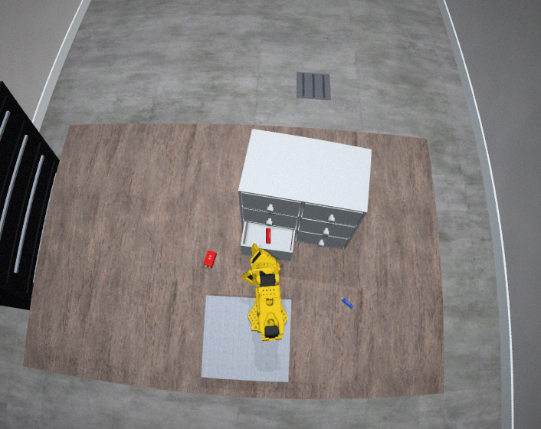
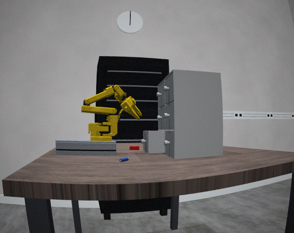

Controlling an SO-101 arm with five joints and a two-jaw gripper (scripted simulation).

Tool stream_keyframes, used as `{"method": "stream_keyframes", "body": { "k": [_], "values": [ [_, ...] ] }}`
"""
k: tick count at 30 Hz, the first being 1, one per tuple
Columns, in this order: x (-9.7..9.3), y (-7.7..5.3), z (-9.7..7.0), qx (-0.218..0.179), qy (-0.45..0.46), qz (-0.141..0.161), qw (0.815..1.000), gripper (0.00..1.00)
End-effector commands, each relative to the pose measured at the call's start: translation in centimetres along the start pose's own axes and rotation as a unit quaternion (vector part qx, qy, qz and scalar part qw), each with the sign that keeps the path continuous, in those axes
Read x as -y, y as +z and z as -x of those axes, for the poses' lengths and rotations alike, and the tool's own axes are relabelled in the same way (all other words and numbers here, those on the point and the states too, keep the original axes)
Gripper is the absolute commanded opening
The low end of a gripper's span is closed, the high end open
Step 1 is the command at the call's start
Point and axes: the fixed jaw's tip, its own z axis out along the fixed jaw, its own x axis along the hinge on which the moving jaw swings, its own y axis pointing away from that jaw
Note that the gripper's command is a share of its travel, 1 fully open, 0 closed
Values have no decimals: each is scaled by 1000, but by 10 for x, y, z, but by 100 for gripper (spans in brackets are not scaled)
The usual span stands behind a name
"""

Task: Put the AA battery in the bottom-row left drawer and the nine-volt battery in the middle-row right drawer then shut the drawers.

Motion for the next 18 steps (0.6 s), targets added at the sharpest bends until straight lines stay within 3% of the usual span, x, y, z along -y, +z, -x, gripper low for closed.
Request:
{"method": "stream_keyframes", "body": {
  "k": [1,18],
  "values": [
    [-2,2,6,10,37,3,999,23],
    [-3,1,13,14,214,4,977,22]
  ]
}}
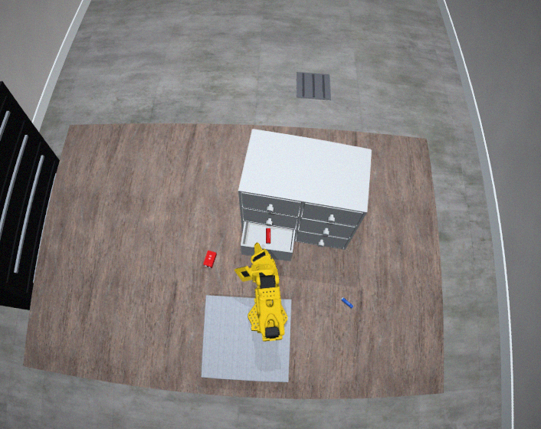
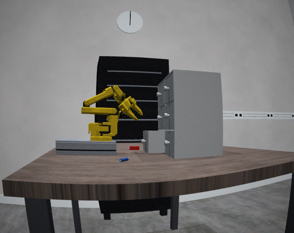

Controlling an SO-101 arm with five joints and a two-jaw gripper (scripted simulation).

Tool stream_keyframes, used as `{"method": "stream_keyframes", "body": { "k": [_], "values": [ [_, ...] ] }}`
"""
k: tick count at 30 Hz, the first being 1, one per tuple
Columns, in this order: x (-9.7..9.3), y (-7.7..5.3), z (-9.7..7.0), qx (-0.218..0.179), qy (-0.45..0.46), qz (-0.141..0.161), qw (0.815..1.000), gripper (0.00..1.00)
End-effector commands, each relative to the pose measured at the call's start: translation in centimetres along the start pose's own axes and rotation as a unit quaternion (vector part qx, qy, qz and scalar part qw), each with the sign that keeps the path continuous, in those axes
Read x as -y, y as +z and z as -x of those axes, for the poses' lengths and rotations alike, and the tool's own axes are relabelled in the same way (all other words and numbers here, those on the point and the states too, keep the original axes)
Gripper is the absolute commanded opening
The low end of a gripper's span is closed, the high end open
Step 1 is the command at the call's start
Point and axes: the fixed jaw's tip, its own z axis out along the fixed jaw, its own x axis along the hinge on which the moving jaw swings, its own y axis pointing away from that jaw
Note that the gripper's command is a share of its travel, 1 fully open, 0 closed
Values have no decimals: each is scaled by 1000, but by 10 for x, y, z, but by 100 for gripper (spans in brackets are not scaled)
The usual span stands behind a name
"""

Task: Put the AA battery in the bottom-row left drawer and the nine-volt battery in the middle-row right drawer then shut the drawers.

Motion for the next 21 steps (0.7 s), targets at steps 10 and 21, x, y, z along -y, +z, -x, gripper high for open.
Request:
{"method": "stream_keyframes", "body": {
  "k": [10,21],
  "values": [
    [-6,2,8,10,148,13,989,22],
    [-8,1,11,11,255,23,966,22]
  ]
}}
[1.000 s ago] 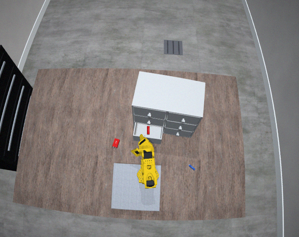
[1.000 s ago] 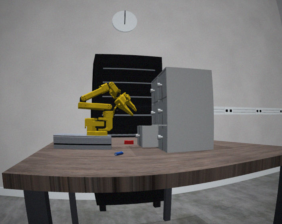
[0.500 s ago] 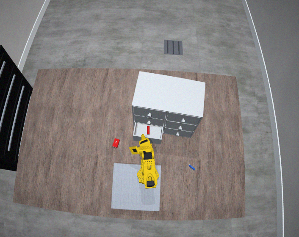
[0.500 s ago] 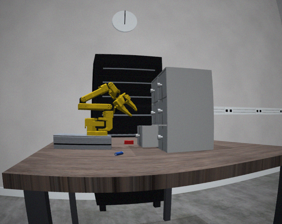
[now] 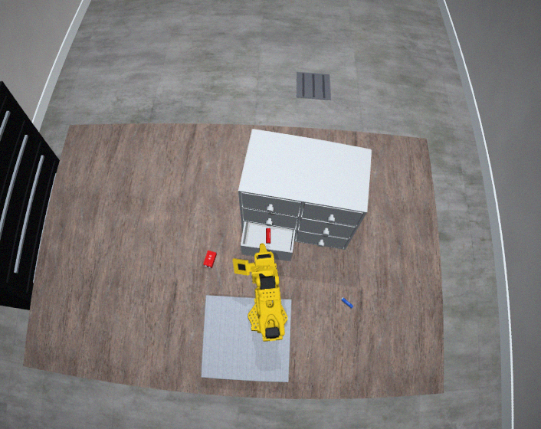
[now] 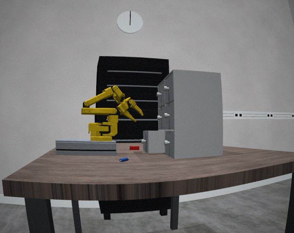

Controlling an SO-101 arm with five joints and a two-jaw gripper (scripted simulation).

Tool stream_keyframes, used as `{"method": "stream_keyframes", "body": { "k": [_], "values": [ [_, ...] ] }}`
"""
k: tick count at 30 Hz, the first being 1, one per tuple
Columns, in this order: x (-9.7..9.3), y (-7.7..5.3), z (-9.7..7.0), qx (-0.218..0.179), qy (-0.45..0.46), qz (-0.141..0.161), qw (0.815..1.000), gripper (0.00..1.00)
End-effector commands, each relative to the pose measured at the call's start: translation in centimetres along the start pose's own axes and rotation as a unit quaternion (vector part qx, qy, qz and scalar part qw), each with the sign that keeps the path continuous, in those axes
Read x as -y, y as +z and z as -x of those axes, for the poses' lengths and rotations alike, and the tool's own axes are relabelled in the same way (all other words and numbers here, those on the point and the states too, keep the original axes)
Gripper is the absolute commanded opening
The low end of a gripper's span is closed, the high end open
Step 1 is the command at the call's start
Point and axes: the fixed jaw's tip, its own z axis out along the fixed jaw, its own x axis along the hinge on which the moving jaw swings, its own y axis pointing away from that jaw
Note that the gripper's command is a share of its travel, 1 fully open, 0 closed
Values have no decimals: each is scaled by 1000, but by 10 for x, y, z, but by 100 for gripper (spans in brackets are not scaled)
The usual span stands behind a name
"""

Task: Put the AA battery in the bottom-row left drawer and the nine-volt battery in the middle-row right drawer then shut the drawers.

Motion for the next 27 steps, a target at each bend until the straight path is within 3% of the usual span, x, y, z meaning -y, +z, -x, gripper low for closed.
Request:
{"method": "stream_keyframes", "body": {
  "k": [1,12,27],
  "values": [
    [-6,2,2,3,45,13,999,22],
    [-8,2,4,0,155,23,988,22],
    [-11,1,6,-7,309,35,951,21]
  ]
}}
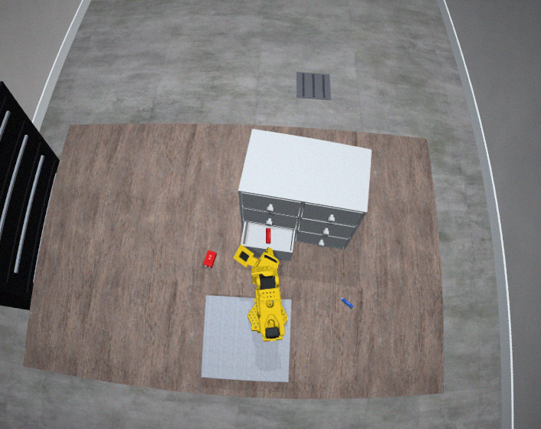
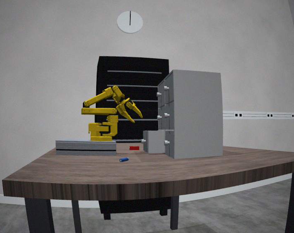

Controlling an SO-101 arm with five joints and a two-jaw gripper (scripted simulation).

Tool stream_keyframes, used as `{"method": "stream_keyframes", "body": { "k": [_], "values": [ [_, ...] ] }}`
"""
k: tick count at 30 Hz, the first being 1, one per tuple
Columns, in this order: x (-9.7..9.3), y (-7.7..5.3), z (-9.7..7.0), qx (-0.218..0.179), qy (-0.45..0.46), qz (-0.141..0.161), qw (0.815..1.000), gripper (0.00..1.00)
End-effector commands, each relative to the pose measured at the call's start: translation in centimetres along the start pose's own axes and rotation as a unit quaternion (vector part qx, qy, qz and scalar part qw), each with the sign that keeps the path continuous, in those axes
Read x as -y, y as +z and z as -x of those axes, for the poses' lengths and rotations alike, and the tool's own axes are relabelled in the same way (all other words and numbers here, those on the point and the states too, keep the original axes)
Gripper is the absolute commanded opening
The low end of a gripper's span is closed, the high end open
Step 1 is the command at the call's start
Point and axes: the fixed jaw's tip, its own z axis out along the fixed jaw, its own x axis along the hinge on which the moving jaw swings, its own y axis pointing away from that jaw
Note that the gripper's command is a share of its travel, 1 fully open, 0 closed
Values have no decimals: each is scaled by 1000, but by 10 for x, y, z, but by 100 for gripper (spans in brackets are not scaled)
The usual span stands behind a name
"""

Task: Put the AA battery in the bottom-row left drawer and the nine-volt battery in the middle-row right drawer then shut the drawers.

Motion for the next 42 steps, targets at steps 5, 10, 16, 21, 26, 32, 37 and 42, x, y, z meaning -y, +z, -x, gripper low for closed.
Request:
{"method": "stream_keyframes", "body": {
  "k": [5,10,16,21,26,32,37,42],
  "values": [
    [-6,2,-1,-7,75,15,997,21],
    [-7,2,-1,-11,135,18,991,21],
    [-8,2,-1,-16,195,21,980,21],
    [-9,2,-1,-20,243,23,970,21],
    [-10,1,-1,-25,302,25,953,21],
    [-11,1,-2,-32,370,26,928,21],
    [-11,1,-2,-36,404,26,914,21],
    [-12,1,-2,-42,459,27,887,21]
  ]
}}
